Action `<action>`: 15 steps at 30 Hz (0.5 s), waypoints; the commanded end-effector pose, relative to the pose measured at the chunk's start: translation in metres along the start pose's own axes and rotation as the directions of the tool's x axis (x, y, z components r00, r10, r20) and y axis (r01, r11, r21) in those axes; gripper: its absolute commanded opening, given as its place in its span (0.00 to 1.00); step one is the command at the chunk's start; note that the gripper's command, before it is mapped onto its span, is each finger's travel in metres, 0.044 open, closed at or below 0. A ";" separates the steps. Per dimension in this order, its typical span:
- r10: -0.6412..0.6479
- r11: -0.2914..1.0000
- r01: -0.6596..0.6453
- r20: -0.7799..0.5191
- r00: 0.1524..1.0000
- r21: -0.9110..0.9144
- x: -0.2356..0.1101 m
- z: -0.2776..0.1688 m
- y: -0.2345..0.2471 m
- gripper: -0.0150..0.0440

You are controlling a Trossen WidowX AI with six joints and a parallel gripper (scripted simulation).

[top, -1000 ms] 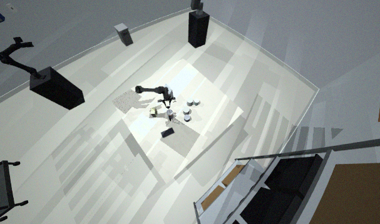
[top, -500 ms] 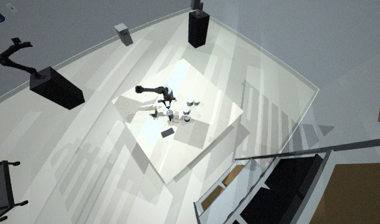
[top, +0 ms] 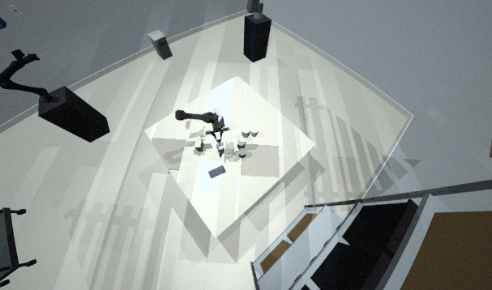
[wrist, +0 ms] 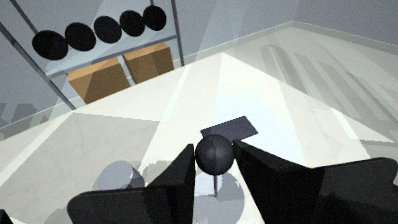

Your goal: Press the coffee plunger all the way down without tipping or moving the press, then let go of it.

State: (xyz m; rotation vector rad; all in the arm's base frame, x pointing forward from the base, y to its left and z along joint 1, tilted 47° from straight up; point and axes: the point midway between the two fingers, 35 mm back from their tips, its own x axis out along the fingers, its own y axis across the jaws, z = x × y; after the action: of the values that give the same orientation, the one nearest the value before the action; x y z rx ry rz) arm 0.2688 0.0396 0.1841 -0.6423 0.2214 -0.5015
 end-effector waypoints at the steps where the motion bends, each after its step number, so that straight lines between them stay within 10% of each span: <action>1: -0.007 1.000 0.006 -0.024 1.000 -0.031 0.008 -0.018 0.002 0.46; 15: -0.007 1.000 0.006 -0.024 1.000 -0.030 0.022 -0.037 0.005 0.46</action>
State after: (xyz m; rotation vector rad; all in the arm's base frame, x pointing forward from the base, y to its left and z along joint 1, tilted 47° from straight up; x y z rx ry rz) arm 0.2777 0.0257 0.1678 -0.6362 0.2114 -0.4958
